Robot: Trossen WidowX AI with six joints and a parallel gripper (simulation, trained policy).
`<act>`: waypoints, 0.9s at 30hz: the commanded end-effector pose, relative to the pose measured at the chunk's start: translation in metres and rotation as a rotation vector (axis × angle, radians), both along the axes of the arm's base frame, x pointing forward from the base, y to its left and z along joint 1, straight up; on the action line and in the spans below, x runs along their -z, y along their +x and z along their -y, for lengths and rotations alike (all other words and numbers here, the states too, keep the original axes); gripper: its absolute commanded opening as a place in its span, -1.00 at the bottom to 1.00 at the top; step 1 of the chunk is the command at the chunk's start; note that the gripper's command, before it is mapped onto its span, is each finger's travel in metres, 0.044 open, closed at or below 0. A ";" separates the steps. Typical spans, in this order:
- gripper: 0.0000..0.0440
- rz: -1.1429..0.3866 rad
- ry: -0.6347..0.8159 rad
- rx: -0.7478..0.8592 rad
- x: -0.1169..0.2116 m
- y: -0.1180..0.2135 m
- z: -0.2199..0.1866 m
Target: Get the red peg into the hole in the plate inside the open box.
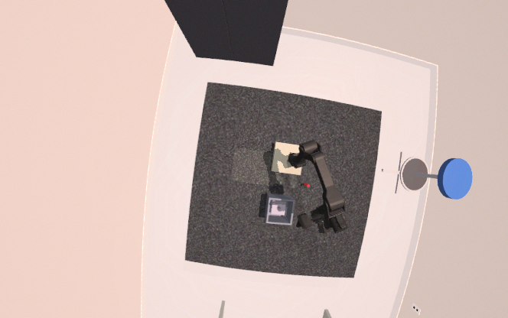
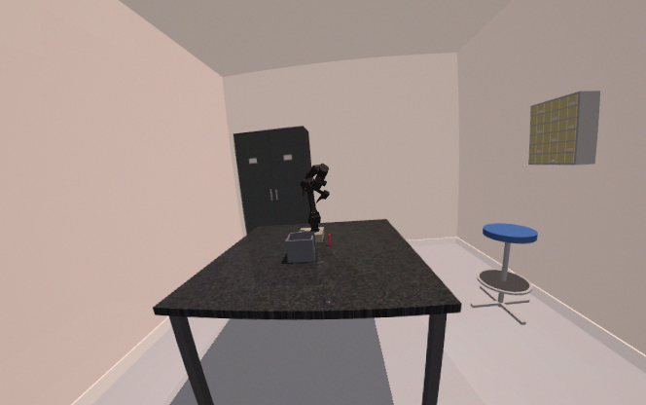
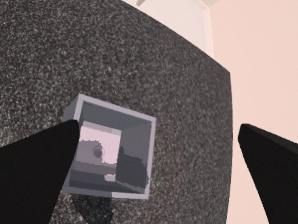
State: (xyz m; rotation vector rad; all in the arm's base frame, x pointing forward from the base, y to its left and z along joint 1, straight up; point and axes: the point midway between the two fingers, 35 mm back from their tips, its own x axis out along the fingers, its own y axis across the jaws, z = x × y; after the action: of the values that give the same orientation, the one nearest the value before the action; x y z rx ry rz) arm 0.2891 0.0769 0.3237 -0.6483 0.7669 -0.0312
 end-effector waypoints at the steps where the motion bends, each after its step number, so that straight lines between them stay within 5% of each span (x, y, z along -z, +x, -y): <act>1: 1.00 -0.027 0.082 0.055 0.013 -0.004 0.001; 27: 1.00 -0.363 0.648 0.688 0.122 -0.068 -0.014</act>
State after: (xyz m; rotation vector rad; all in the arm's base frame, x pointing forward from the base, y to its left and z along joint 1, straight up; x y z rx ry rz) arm 0.2283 0.0881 0.2099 0.2059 1.2091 -0.2605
